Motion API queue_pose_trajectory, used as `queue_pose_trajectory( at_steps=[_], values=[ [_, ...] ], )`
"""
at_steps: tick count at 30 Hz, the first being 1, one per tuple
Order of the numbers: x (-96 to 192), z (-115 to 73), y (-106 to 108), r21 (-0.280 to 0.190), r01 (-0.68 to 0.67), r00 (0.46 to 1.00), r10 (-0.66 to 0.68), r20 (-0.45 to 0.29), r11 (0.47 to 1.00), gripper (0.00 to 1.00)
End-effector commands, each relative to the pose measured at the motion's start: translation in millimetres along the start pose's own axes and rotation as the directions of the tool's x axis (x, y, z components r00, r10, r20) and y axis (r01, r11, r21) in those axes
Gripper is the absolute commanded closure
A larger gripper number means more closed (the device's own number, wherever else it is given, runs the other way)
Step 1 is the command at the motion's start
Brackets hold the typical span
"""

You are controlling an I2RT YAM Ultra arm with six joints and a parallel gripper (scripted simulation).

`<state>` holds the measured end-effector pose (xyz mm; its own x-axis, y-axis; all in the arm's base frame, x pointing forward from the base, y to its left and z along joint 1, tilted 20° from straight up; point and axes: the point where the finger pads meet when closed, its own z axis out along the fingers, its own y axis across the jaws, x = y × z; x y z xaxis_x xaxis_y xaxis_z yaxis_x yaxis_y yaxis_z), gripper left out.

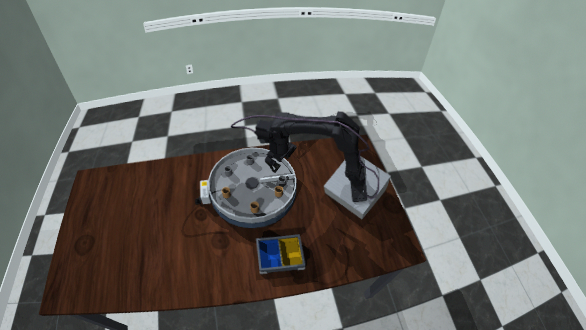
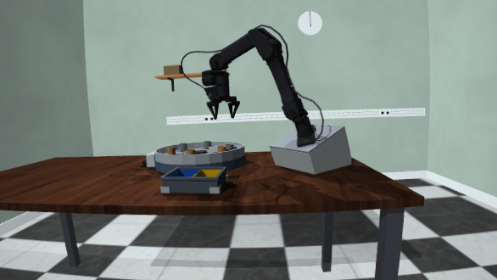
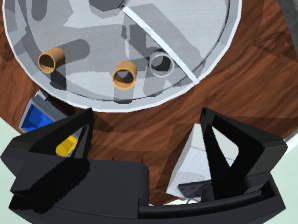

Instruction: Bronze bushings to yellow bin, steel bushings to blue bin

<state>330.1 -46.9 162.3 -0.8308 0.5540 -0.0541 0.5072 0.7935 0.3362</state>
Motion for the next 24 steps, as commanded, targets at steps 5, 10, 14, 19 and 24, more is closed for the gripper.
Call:
queue_pose_trajectory(
  at_steps=[5,10,14,19,24],
  values=[
    [2.4,-10.0,-2.8,-0.002,-0.016,1.0,0.016,0.015,1.0,0.0],
    [1.9,-10.0,-2.6,-0.003,-0.016,1.0,0.016,0.017,1.0,0.89],
    [1.9,-10.0,-2.6,-0.003,-0.016,1.0,0.016,0.017,1.0,0.89],
    [1.9,-10.0,-2.6,-0.003,-0.016,1.0,0.016,0.017,1.0,0.89],
    [1.9,-10.0,-2.6,-0.003,-0.016,1.0,0.016,0.017,1.0,0.89]
  ],
)
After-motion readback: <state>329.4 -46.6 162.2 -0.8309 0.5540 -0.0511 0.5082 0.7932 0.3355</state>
